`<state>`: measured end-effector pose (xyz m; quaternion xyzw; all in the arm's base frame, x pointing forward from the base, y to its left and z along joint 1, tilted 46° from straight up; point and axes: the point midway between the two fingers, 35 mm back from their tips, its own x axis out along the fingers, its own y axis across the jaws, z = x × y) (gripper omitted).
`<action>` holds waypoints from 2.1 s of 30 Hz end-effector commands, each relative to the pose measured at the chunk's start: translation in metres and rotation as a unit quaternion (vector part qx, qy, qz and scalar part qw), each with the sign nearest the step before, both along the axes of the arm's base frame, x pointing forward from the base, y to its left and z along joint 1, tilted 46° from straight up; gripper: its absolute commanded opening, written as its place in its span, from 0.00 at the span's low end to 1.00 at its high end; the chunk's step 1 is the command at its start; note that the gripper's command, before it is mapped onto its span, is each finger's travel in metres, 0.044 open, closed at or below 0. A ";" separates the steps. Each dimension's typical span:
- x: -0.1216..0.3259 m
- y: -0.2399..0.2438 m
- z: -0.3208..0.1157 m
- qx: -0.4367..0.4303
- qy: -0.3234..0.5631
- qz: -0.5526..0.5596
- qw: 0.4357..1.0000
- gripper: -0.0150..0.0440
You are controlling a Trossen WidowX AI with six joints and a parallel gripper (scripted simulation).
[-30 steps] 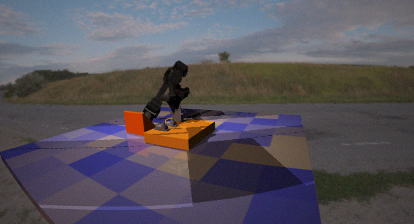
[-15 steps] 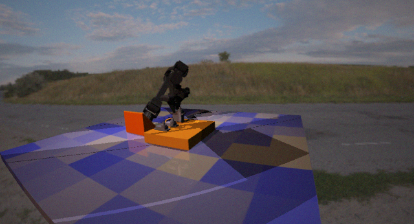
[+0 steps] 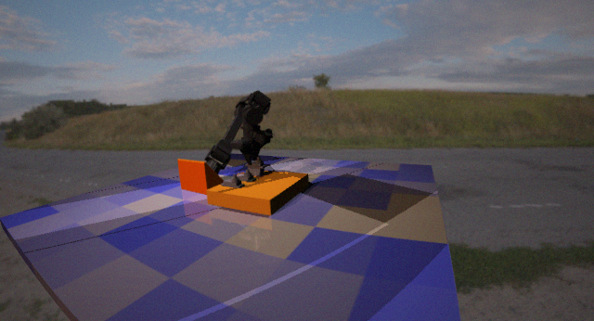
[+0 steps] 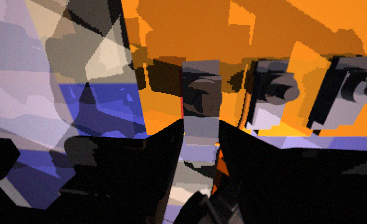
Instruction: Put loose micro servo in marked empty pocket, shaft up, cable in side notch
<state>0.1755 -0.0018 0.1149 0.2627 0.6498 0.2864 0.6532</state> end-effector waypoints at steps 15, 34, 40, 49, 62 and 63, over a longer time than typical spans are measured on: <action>0.001 0.010 -0.010 0.000 -0.001 -0.003 1.000 0.25; 0.001 0.022 -0.021 0.001 -0.001 -0.003 1.000 0.25; 0.001 0.027 -0.025 0.001 -0.002 -0.003 1.000 0.25; -0.003 0.026 -0.024 0.001 -0.001 -0.003 1.000 0.57; 0.005 0.001 0.001 -0.001 -0.004 -0.009 1.000 0.66; 0.009 -0.001 0.004 -0.002 -0.005 -0.011 1.000 0.71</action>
